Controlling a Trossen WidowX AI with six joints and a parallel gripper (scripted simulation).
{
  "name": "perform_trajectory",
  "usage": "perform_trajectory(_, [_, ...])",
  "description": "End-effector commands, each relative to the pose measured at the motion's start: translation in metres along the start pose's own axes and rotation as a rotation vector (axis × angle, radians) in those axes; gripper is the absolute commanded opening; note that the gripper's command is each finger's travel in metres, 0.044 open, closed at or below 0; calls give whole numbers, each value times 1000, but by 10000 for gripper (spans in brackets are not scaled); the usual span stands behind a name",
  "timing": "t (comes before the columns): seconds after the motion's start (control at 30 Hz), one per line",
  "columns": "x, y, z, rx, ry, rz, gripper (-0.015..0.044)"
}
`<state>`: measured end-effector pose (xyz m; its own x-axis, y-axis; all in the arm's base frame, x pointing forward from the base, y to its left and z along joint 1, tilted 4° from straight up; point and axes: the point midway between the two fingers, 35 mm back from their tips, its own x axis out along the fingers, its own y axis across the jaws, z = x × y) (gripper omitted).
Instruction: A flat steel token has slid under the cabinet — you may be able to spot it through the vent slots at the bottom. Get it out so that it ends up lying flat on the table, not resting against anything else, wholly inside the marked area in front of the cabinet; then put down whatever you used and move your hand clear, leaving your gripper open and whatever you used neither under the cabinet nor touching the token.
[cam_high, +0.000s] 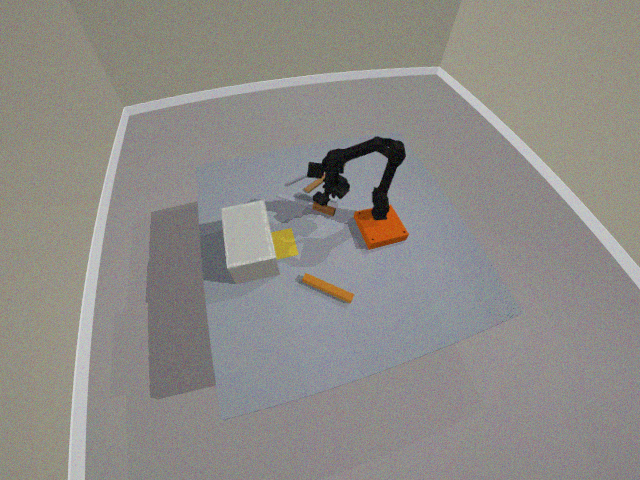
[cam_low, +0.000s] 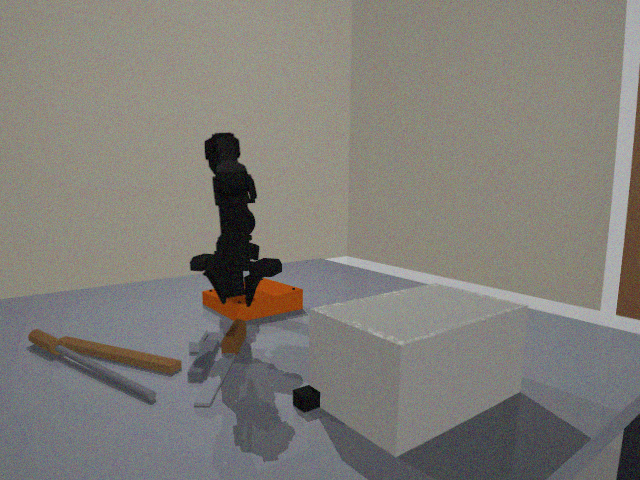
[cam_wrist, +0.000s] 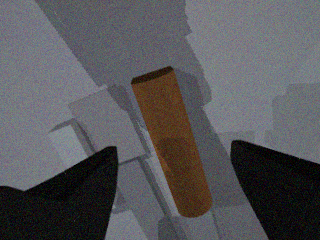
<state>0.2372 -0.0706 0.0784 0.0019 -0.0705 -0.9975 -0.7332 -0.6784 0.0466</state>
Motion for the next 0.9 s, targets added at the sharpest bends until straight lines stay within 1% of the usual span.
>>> perform_trajectory(0.0, [-1, 0, 0, 37, 1, 2, 270])
perform_trajectory(0.87, [-1, 0, 0, 243, 1, 2, 270])
